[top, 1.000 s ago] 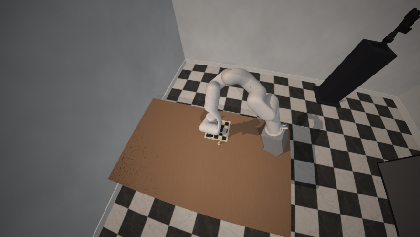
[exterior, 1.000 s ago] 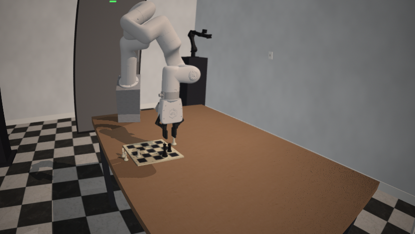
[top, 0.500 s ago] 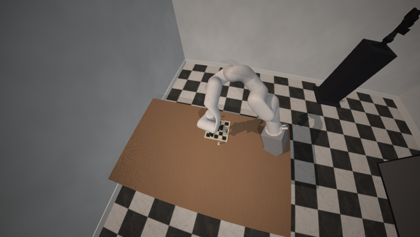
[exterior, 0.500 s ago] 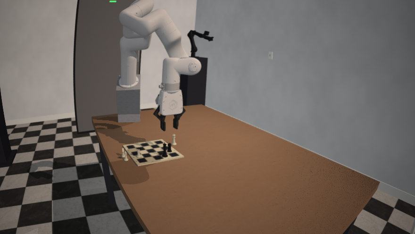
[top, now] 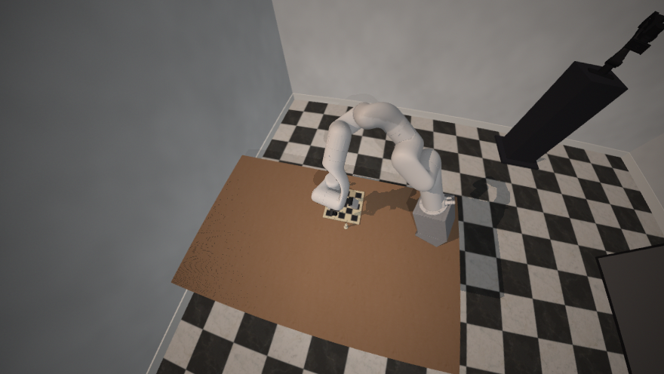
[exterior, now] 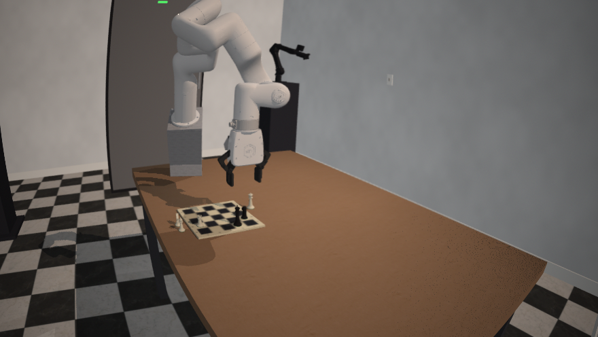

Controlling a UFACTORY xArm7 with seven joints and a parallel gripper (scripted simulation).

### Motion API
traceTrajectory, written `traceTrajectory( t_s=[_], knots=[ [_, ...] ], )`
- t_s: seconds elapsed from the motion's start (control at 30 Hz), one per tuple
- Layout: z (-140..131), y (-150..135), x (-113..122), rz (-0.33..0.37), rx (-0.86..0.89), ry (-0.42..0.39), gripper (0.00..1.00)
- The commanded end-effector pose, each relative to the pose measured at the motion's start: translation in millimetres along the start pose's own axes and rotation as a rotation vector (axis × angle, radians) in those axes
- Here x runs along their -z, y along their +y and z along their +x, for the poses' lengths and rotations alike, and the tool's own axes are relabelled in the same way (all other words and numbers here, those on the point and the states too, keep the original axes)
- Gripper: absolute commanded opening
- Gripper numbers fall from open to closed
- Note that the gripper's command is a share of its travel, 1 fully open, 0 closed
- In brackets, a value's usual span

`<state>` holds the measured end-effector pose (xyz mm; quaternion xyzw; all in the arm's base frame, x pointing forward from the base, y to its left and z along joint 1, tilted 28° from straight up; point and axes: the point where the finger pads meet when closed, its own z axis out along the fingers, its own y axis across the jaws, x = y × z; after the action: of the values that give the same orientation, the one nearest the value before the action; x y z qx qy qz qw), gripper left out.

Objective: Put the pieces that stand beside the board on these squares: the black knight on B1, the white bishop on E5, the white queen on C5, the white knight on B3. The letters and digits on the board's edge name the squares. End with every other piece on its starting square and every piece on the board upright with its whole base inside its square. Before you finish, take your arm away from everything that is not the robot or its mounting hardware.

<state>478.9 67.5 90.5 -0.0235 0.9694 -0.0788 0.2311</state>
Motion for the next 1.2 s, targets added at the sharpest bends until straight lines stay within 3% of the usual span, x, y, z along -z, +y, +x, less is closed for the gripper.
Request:
traceTrajectory(
  t_s=[0.0, 0.4, 0.6, 0.87, 0.93, 0.97, 1.17],
  knots=[
    [-1.2, 0.6, 1.0, -0.001, 0.000, -0.003, 1.00],
    [-18.1, -19.0, -1.8, 0.017, 0.127, -0.051, 1.00],
    [-56.8, -65.4, -4.3, 0.071, 0.476, -0.151, 1.00],
    [-95.2, -127.3, -0.7, 0.151, 0.904, -0.201, 1.00],
    [-95.2, -127.3, -0.7, 0.151, 0.904, -0.201, 1.00],
    [-96.9, -134.9, -0.1, 0.173, 1.063, -0.212, 1.00],
    [-81.9, -171.7, -0.4, 0.201, 1.339, -0.194, 1.00]
  ],
)
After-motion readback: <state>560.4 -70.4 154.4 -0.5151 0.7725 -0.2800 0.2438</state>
